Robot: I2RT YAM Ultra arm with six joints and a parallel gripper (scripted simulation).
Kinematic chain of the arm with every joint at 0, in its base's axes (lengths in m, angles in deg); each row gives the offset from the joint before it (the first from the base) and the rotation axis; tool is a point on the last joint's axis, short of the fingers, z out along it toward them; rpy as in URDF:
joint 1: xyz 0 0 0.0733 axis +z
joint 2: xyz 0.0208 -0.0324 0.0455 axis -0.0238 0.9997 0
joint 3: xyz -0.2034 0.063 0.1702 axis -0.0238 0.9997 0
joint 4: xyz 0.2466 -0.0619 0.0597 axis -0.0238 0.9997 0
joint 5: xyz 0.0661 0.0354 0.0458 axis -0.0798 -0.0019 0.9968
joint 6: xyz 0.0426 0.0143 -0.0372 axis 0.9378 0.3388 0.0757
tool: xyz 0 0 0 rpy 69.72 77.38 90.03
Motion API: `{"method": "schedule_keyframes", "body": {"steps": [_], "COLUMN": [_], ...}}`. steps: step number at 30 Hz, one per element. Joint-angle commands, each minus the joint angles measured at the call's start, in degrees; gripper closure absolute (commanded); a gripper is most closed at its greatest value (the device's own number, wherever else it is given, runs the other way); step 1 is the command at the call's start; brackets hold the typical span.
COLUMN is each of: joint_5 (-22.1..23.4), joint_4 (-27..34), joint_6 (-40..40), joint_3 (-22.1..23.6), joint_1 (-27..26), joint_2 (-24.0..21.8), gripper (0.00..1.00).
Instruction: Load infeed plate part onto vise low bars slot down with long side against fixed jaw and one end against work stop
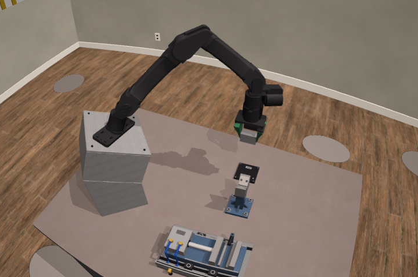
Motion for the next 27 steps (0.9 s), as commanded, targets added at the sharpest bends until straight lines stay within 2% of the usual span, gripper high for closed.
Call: {"method": "schedule_keyframes", "body": {"steps": [1, 27], "joint_5": [0.8, 0.8], "joint_4": [1.7, 2.8], "joint_6": [-0.4, -0.4], "joint_3": [-2.5, -3.0], "joint_1": [-0.8, -0.9], "joint_2": [-2.4, -3.0], "gripper": [1.00, 1.00]}}
